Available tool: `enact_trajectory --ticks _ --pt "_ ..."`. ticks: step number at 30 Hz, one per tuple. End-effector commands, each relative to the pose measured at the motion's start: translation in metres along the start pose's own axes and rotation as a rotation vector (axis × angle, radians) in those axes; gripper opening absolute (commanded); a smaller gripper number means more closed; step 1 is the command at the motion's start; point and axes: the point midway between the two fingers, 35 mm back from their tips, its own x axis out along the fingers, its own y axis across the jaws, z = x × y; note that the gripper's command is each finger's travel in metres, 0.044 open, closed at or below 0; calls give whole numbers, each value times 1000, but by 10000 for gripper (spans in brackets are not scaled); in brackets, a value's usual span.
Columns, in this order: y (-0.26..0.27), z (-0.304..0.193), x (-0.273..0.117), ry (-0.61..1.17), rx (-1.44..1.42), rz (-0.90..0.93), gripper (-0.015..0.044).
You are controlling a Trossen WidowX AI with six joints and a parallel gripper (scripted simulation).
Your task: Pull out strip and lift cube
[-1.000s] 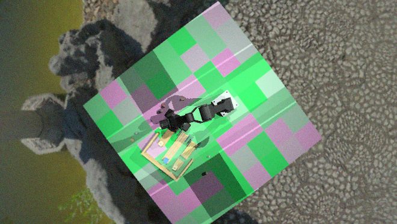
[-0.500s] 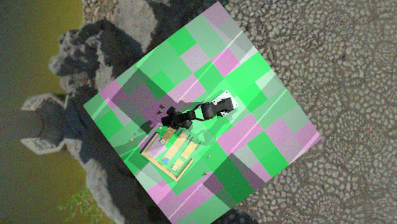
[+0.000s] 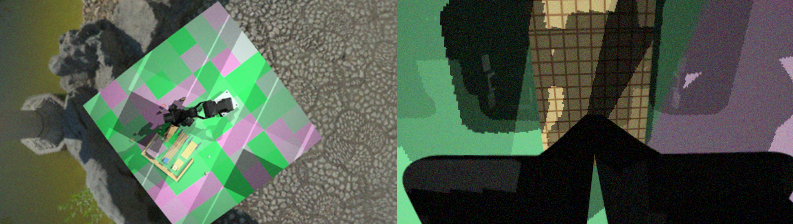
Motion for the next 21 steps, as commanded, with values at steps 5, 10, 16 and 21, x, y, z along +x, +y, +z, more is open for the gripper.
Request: enact_trajectory --ticks 5,10,16,21 --pt "3 -20 5 29 3 9 0" --pt "3 -28 4 30 3 9 0" --pt "3 -36 4 30 3 9 0" --pt "3 -43 4 31 3 9 0"
